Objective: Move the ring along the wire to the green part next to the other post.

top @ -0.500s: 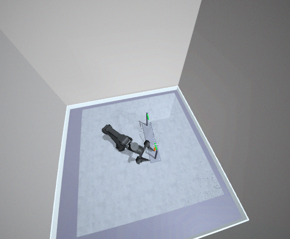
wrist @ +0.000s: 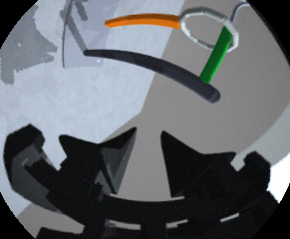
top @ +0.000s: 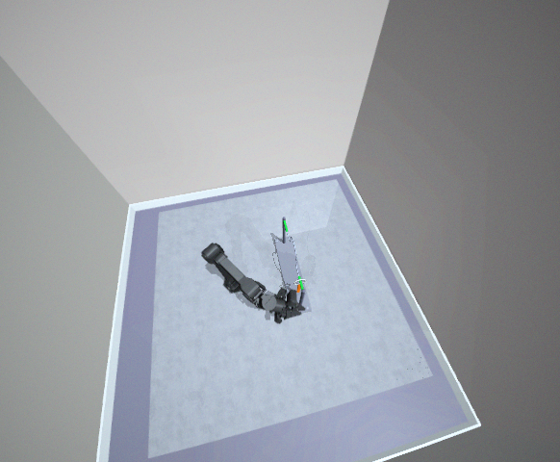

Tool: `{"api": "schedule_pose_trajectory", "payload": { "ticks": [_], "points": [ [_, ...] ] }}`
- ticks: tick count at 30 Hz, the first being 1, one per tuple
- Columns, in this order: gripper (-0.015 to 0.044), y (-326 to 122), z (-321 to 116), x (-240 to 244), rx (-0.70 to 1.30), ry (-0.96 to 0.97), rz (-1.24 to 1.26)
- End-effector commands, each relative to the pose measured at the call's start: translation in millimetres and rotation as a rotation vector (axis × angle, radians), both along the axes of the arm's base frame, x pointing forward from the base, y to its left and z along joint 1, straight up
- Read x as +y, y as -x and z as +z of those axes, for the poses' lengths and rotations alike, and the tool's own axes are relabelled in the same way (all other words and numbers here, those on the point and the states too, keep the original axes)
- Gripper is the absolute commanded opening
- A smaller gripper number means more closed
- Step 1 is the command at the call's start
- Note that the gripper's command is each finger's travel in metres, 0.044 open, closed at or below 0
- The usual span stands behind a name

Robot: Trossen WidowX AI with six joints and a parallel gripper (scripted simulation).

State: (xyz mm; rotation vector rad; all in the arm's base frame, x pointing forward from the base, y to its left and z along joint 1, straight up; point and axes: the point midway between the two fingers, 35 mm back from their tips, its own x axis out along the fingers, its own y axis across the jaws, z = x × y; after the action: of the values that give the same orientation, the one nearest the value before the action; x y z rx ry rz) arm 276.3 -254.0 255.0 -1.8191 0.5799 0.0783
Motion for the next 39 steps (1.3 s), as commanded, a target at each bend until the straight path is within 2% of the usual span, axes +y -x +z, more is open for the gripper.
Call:
{"api": "schedule_pose_trajectory", "payload": {
  "ticks": [1, 15, 27, 39],
  "points": [
    [0.0160, -2.4, -36.5, -1.9, -0.102, -0.210, -0.027],
    [0.0160, 19.0, -139.7, 36.7, -0.374, -0.964, -0.096],
    [0.0160, 60.3, -180.8, 116.4, -0.466, -1.628, -0.152],
    [0.0160, 61.9, -179.4, 121.2, -0.464, -1.672, -0.158]
  ]
}}
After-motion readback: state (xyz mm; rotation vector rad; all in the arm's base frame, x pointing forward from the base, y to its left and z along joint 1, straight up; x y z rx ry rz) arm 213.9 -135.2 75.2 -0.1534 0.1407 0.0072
